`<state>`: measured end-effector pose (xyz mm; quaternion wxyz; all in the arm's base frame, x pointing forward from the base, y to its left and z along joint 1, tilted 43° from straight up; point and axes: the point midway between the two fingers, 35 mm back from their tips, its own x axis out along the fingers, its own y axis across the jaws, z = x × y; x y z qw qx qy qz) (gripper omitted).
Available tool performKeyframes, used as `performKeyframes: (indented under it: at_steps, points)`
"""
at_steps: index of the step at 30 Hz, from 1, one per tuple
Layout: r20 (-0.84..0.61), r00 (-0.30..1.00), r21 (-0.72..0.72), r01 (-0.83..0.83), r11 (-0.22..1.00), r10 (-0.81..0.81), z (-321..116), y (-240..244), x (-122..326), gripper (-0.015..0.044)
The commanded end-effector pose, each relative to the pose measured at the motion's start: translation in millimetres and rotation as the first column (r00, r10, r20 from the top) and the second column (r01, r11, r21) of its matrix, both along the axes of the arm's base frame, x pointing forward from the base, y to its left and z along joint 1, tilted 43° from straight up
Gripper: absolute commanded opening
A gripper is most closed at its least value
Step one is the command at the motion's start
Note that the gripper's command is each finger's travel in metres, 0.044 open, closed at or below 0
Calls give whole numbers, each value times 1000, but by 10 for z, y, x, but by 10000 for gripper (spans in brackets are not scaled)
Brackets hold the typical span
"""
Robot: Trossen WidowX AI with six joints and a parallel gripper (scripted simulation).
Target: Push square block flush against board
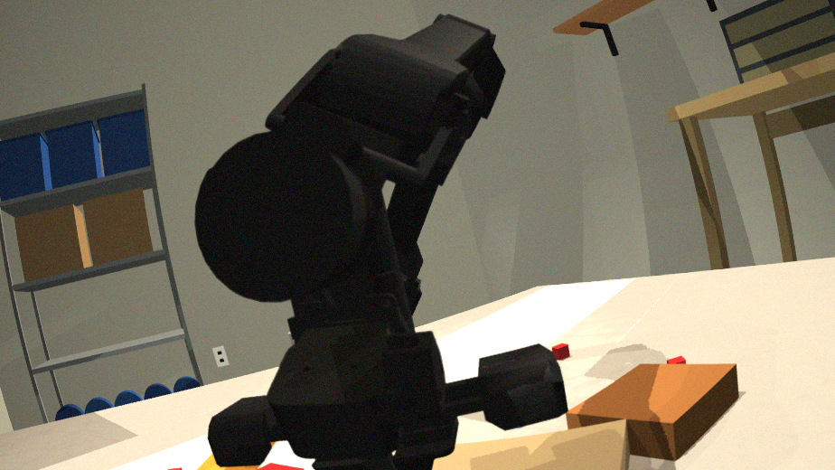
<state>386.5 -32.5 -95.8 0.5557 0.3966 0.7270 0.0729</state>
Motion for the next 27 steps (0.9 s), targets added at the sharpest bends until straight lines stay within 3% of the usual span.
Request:
performKeyframes:
  at_steps: [1,27]
  points:
    - [-20,1000,13,-5,1000,5,-8,78,-71,0]
    - [-21,1000,14,-6,1000,6,73,156,-185,0]
